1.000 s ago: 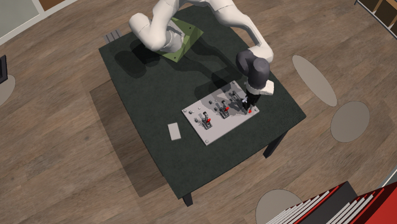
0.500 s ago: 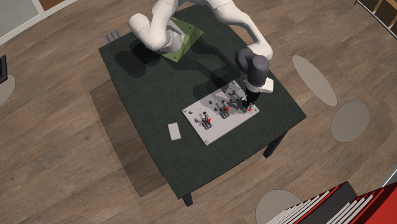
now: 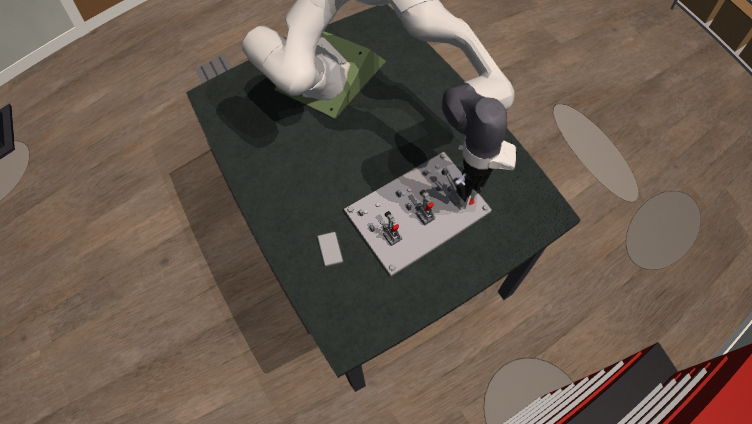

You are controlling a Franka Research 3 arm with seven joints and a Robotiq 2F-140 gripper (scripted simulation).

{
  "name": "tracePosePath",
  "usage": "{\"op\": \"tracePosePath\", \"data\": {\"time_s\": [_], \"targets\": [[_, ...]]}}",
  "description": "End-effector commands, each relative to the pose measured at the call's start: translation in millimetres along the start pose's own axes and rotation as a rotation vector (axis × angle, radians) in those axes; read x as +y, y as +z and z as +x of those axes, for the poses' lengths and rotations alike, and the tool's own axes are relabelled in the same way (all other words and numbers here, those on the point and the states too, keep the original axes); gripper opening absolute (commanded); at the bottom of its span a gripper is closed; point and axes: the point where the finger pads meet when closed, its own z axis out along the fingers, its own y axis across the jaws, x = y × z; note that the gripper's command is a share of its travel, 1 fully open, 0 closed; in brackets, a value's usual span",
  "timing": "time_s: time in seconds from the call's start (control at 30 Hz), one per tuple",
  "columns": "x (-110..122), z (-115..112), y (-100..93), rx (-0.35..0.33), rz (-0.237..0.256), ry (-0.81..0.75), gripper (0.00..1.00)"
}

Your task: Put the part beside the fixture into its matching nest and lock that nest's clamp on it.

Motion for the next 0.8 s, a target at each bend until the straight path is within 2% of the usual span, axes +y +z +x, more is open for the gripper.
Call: {"op": "tracePosePath", "data": {"time_s": [0.0,0.77], "targets": [[0,-7,-3.2,-0.013,0.001,0.001,0.0],[0,-25,-8.6,-0.013,0.001,0.001,0.0]]}}
